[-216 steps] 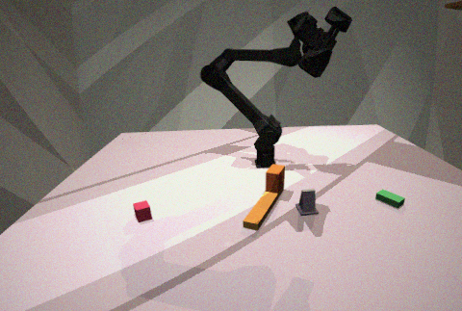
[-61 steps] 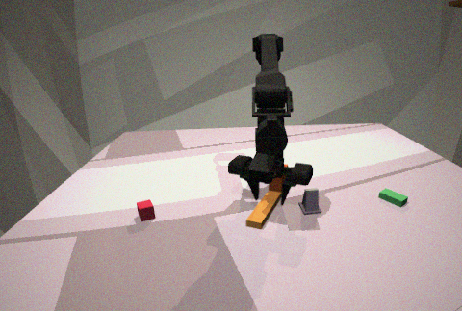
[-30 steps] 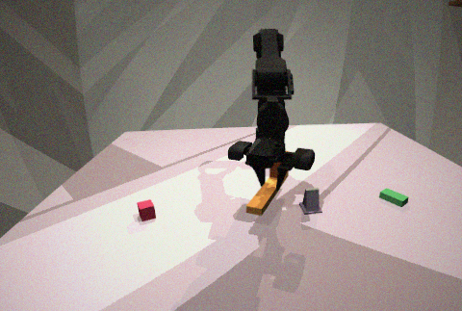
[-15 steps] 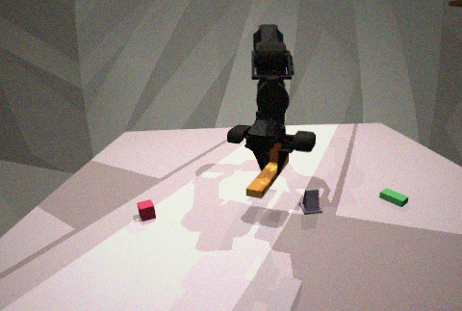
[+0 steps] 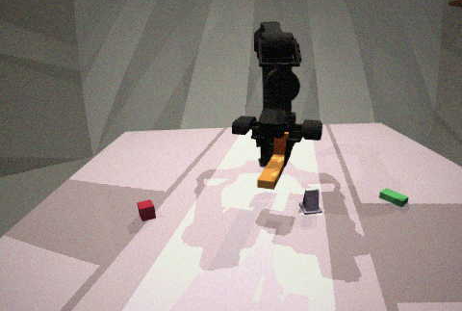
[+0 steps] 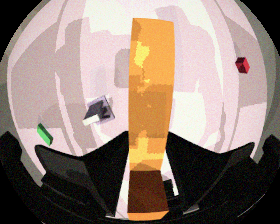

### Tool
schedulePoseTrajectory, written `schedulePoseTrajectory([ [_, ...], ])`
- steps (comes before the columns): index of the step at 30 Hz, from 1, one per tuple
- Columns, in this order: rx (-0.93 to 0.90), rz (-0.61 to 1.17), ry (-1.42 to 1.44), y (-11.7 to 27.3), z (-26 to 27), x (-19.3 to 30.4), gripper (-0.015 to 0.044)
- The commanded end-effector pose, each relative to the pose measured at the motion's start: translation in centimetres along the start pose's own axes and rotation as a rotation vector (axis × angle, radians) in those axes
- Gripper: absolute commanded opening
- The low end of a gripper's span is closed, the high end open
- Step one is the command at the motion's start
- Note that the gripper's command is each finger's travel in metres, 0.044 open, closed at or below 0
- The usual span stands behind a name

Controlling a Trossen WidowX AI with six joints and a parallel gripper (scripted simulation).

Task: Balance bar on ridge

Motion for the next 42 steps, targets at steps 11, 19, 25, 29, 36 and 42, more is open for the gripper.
schedulePoseTrajectory([
  [11,-0.005,-0.006,0.246,0.4,4.6,-2.1,0.0],
  [19,-0.007,-0.007,0.362,0.4,7.4,-2.8,0.0],
  [25,-0.008,-0.007,0.404,0.4,8.7,-2.9,0.0],
  [29,-0.008,-0.007,0.404,0.0,8.8,-3.0,0.0],
  [36,-0.008,-0.007,0.404,-1.1,9.0,-3.0,0.0],
  [42,-0.008,-0.007,0.405,-2.1,9.0,-3.0,0.0],
])
Point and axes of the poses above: the point midway between the two fingers, 35 mm back from their tips, its own y axis back along the fingers, its own z axis across the jaws, x = y × z, the point moved 4 cm from there along y, back along the fingers, and after that the axes turned 8 degrees about y, right-handed, at the moved point
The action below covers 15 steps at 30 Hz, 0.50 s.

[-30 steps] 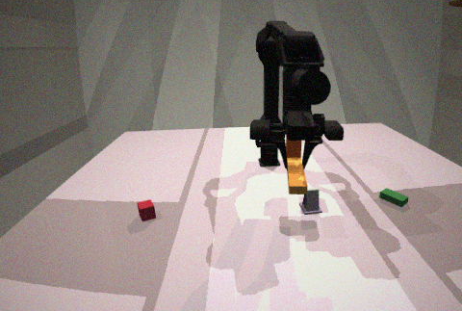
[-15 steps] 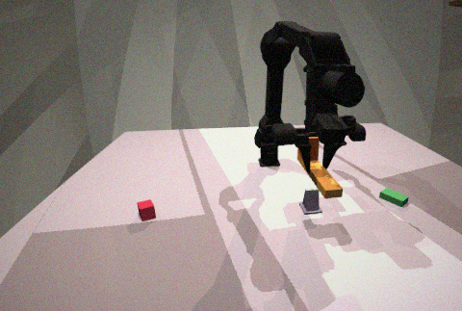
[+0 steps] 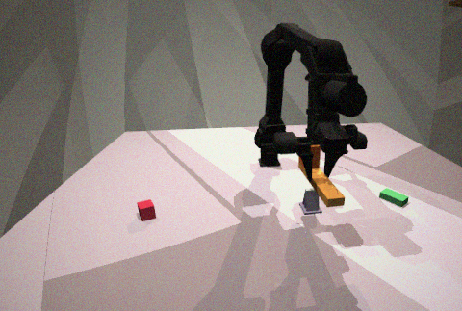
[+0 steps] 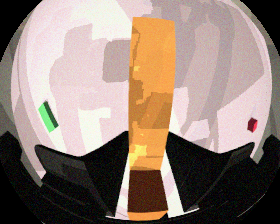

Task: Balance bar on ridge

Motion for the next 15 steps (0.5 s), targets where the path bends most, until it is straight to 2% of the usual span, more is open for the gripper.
schedulePoseTrajectory([
  [1,-0.003,0.005,0.0,-0.7,0.1,0.1,0.0],
  [15,-0.003,0.005,0.0,-2.4,0.1,0.2,0.0],
])
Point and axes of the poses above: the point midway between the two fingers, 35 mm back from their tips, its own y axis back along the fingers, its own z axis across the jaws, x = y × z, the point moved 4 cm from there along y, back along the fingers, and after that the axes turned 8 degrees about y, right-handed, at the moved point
